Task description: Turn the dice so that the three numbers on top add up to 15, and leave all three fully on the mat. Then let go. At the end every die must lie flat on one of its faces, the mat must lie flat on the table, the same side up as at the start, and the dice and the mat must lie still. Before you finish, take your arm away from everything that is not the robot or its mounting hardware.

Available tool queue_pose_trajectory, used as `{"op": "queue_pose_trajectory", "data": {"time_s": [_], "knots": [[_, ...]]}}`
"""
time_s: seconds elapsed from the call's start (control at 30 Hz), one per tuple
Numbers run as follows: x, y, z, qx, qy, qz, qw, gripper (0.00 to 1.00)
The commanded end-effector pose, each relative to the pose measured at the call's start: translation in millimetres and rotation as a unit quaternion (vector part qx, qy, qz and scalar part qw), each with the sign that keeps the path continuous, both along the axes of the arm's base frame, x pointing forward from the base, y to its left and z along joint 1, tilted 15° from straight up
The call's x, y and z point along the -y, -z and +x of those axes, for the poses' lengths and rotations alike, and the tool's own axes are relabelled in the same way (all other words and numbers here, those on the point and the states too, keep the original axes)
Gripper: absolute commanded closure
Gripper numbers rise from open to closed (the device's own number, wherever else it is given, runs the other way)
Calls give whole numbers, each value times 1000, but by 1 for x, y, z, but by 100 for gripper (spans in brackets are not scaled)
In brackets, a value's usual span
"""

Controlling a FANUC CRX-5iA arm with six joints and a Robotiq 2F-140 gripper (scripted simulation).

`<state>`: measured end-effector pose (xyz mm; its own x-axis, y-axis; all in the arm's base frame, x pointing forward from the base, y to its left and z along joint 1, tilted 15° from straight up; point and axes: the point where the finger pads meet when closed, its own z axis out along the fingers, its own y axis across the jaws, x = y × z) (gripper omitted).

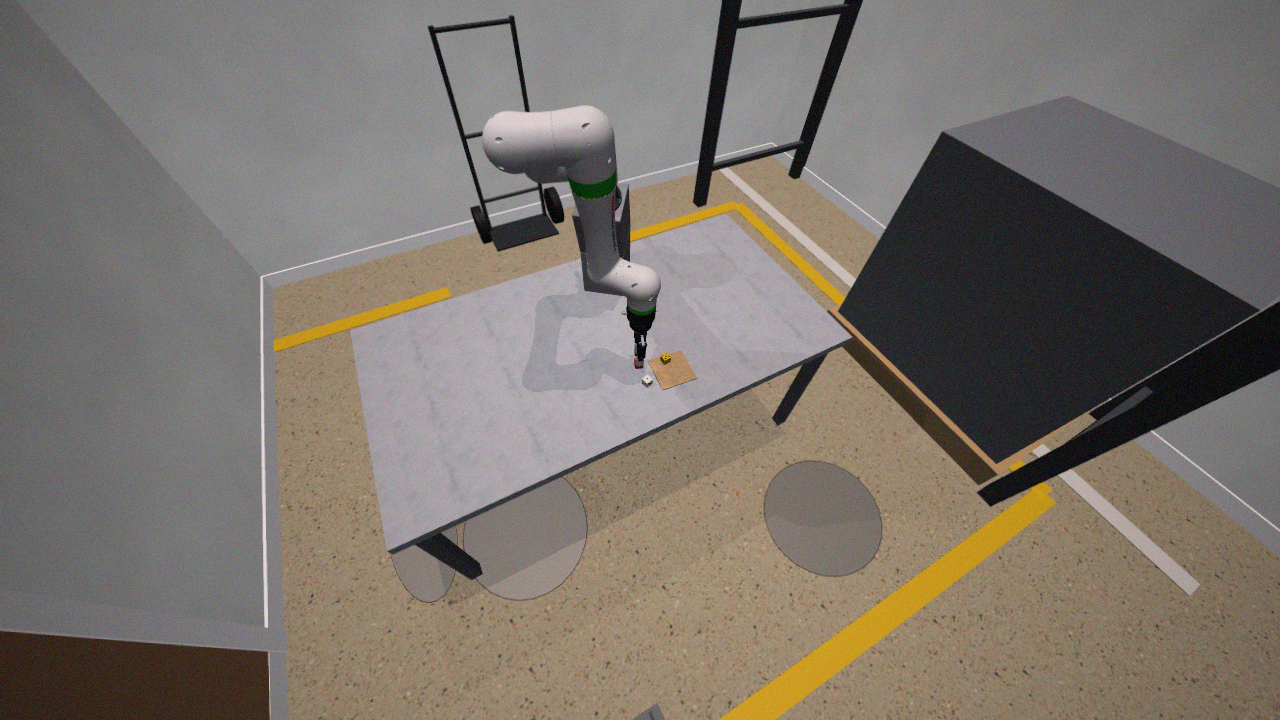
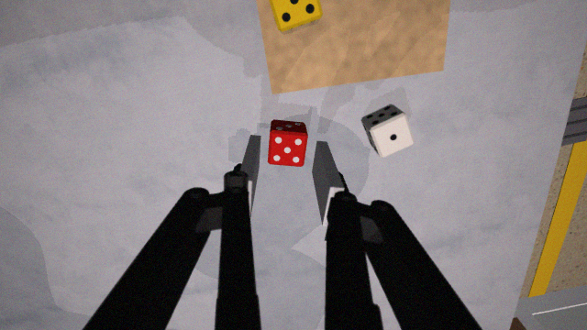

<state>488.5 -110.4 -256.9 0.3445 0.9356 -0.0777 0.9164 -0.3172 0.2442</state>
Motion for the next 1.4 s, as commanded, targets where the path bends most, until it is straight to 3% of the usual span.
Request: {"op": "queue_pose_trajectory", "data": {"time_s": [0.0, 0.67, 1.37], "knots": [[0, 2, 1, 0, 0, 0, 1000, 72], [5, 33, 7, 0, 0, 0, 1000, 72], [5, 34, 7, 0, 0, 0, 1000, 72]]}}
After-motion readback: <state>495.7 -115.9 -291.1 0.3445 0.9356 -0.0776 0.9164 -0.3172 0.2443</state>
